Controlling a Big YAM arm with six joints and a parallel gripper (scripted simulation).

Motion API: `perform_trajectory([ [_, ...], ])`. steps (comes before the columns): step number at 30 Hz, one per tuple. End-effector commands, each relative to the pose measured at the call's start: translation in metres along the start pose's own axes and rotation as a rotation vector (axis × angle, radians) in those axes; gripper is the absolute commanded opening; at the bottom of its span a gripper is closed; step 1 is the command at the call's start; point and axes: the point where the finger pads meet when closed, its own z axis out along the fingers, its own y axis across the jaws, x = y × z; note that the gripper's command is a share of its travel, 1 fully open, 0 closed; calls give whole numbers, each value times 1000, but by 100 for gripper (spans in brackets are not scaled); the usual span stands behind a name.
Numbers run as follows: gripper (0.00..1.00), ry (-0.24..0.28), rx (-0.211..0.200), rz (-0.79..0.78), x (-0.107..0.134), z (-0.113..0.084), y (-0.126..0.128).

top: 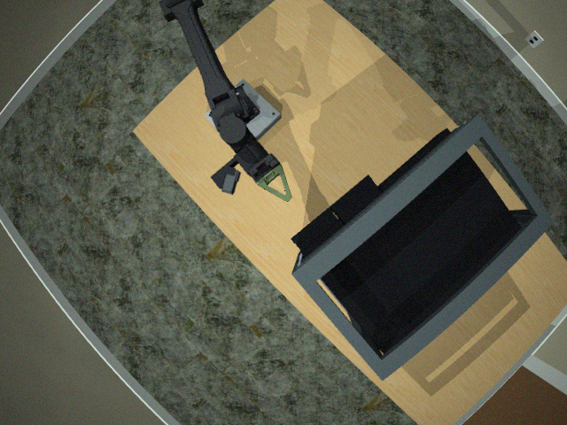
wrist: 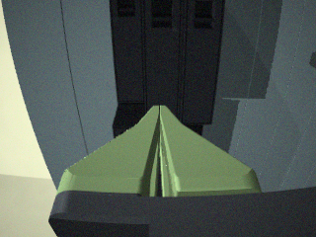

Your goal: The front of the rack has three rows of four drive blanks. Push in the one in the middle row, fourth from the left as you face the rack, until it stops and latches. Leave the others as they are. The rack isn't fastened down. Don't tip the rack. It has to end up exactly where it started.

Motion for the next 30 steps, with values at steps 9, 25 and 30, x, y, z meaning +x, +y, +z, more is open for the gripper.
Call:
perform_trajectory([
  [9, 0, 18, -72, -16, 5, 65, 47],
  [25, 0, 14, -75, -17, 3, 65, 47],
  [30, 0, 14, -75, -17, 3, 65, 47],
])
